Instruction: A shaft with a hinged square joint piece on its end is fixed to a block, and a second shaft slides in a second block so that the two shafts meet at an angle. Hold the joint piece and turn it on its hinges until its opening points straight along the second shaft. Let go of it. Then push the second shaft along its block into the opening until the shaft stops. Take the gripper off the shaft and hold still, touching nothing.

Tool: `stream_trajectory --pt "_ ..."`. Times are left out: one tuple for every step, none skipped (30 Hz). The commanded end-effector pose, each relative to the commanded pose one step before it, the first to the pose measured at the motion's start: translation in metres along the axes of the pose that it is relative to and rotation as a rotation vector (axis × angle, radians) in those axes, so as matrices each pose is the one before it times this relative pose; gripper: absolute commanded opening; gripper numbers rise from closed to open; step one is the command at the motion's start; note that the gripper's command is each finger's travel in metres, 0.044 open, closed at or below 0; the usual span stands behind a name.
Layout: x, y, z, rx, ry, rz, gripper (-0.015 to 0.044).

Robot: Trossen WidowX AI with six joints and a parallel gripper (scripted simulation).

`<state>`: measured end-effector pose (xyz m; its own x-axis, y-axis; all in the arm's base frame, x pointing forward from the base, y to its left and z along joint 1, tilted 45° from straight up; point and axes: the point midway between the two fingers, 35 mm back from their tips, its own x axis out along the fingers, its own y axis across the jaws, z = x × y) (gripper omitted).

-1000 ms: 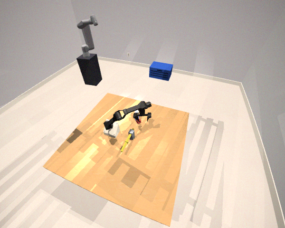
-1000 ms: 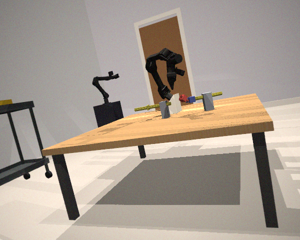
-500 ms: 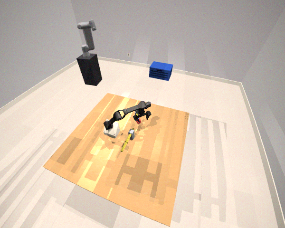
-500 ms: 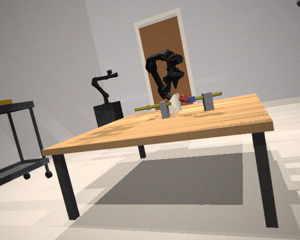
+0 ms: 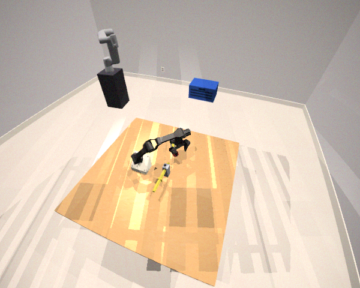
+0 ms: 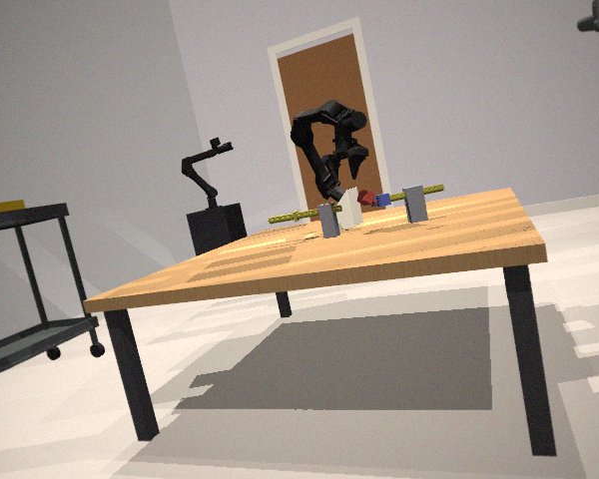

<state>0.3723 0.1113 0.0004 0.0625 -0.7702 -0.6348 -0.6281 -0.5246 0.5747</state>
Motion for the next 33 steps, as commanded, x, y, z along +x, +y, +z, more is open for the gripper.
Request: stream_trajectory --pt "0.01133 -0.0005 0.00094 -0.009 0.0033 0.00337 0.044" --pt "0.00413 -0.0004 0.00068 0.0 0.0 -0.00009 0.044" --pt "0.00412 -0.00034 0.0007 0.0 0.00002 -0.00006 0.044" --pt "0.00411 -0.00028 0.00073 0.0 0.00004 -0.00002 0.044" --pt "0.0041 -0.00021 0.00075 0.0 0.00006 0.00001 0.044" --pt "0.00409 -0.00015 0.00078 0.0 0.00007 0.00005 0.044" --pt "0.00408 -0.00009 0.00081 0.0 0.00009 0.00008 0.044" --pt "0.00407 -0.00003 0.00083 0.0 0.0001 0.00012 0.044" --pt "0.00406 0.00003 0.00086 0.0001 0.00012 0.00015 0.044" --pt "0.00405 0.00009 0.00088 0.0001 0.00013 0.00019 0.044" --pt "0.00403 0.00015 0.00091 0.0001 0.00015 0.00022 0.044" --pt "0.00401 0.00021 0.00093 0.0001 0.00016 0.00026 0.044" --pt "0.00399 0.00027 0.00096 0.0001 0.00018 0.0003 0.044" --pt "0.00398 0.00033 0.00098 0.0001 0.00019 0.00033 0.044" --pt "0.00396 0.00039 0.00101 0.0001 0.0002 0.00037 0.044" --pt "0.00322 0.00036 0.00084 0.0001 0.00017 0.00033 0.044" --pt "0.00192 0.00024 0.00051 0.0 0.00011 0.00021 0.044" --pt "0.00064 0.00008 0.00017 0.0 0.00004 0.00007 0.044" --pt "-0.00026 -0.00012 0.00103 -0.0001 -0.00012 -0.0002 0.044" --pt "-0.00077 -0.00034 0.00309 -0.0002 -0.00036 -0.00058 0.044" --pt "-0.00125 -0.00049 0.00514 -0.0003 -0.00056 -0.00086 0.044" --pt "-0.00153 -0.00048 0.0065 -0.0003 -0.00064 -0.0009 0.044" --pt "-0.00147 -0.00034 0.00652 -0.0003 -0.00055 -0.00069 0.044" --pt "-0.00141 -0.00019 0.00648 -0.0002 -0.00045 -0.00048 0.044" --pt "-0.00134 -0.00004 0.00645 -0.0002 -0.00035 -0.00027 0.044" --pt "-0.00127 0.0001 0.00641 -0.0001 -0.00024 -0.00006 0.044" --pt "-0.0012 0.00025 0.00634 -0.0001 -0.00013 0.00014 0.044" --pt "-0.00114 0.00039 0.00633 0.0 -0.00001 0.00034 0.044" --pt "-0.00106 0.00053 0.00624 0.0001 0.00012 0.00053 0.044" --pt "-0.00079 0.00052 0.00489 0.0001 0.00019 0.00055 0.044" --pt "-0.00046 0.00035 0.00292 0.0001 0.00015 0.00039 0.044" --pt "-0.00015 0.00012 0.00097 0.0 0.00006 0.00014 0.044" --pt "0.00028 -0.00002 -0.00001 0.0 0.0 -0.00001 0.044"
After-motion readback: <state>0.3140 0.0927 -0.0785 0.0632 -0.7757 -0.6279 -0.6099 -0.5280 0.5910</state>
